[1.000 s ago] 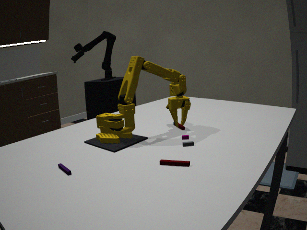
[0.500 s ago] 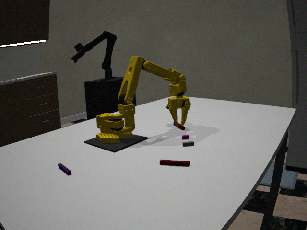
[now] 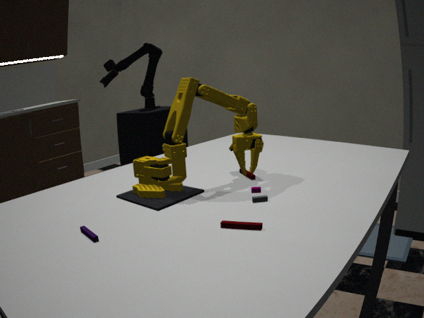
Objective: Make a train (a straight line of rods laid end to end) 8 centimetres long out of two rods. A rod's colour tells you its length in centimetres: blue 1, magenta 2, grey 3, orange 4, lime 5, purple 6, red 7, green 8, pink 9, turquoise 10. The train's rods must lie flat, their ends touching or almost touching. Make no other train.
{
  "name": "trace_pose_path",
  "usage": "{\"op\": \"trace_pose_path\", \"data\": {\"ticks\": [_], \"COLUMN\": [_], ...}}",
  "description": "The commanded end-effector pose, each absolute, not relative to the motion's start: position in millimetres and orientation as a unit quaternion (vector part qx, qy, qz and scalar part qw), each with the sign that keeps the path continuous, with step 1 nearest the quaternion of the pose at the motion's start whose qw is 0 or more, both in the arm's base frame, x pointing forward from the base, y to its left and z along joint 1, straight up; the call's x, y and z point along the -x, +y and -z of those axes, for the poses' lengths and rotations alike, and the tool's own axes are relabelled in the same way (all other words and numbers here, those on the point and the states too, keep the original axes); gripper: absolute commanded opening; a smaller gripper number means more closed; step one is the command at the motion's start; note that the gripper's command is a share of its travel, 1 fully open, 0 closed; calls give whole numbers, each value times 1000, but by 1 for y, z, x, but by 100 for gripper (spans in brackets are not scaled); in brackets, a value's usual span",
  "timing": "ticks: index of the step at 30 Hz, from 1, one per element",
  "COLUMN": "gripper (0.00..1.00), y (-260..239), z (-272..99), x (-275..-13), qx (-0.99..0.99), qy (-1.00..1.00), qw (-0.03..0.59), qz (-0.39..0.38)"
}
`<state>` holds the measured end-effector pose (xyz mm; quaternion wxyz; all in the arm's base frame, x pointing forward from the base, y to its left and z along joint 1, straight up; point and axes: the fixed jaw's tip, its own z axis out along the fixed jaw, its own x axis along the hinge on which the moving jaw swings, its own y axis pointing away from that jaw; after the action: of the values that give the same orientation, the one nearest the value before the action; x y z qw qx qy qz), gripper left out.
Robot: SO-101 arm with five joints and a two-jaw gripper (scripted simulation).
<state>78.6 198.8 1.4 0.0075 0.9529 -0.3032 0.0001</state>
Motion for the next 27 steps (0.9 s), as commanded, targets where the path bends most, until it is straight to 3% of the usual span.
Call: {"op": "trace_pose_path", "data": {"ticks": [1, 27], "gripper": [0, 0], "y": [199, 202], "z": [1, -1], "x": [-76, -77], "qx": [-953, -953], "qy": [-304, -304], "qw": [11, 8], "qz": [1, 0]}}
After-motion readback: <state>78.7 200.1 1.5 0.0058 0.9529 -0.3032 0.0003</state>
